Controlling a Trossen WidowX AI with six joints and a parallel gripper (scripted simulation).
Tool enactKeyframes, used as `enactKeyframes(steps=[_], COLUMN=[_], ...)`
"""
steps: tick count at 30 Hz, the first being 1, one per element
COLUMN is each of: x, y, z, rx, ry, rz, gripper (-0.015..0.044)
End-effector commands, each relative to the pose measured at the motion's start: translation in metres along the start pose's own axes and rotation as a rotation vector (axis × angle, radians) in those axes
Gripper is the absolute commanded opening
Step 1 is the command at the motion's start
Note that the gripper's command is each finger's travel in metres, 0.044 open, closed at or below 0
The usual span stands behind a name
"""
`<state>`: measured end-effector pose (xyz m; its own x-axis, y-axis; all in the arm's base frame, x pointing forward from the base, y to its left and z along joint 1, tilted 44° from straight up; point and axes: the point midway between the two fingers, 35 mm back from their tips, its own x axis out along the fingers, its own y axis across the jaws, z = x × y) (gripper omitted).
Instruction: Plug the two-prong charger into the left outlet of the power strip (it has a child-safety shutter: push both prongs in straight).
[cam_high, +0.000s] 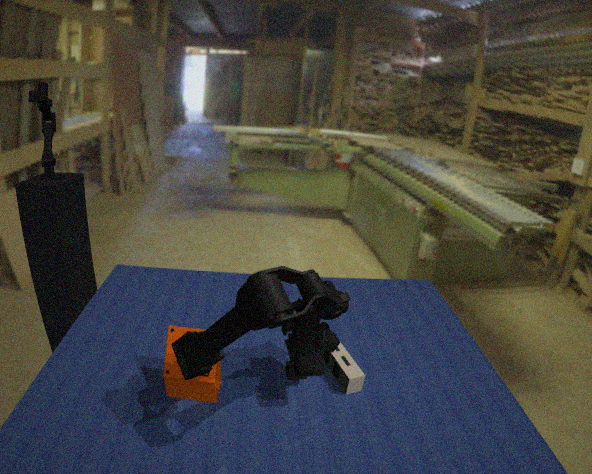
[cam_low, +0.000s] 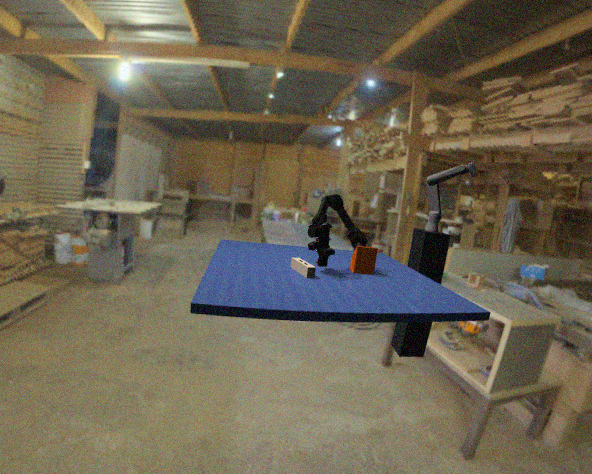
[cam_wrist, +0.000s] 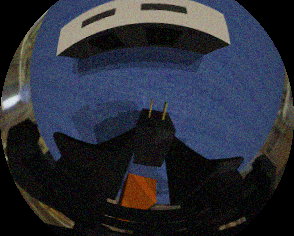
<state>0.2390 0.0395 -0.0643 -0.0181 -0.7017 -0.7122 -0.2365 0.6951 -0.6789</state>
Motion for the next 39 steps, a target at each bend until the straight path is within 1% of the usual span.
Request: enactKeyframes(steps=[1, 21, 39], x=[0.001, 0.017, 0.016], y=[0.009, 0.048, 0.053], z=[0.003, 0.003, 0.019], rx=[-0.019, -0.112, -0.118], ry=[-0.005, -0.005, -0.006], rz=[0.005, -0.003, -0.003], gripper=[0.0000, 0.0000, 0.0000])
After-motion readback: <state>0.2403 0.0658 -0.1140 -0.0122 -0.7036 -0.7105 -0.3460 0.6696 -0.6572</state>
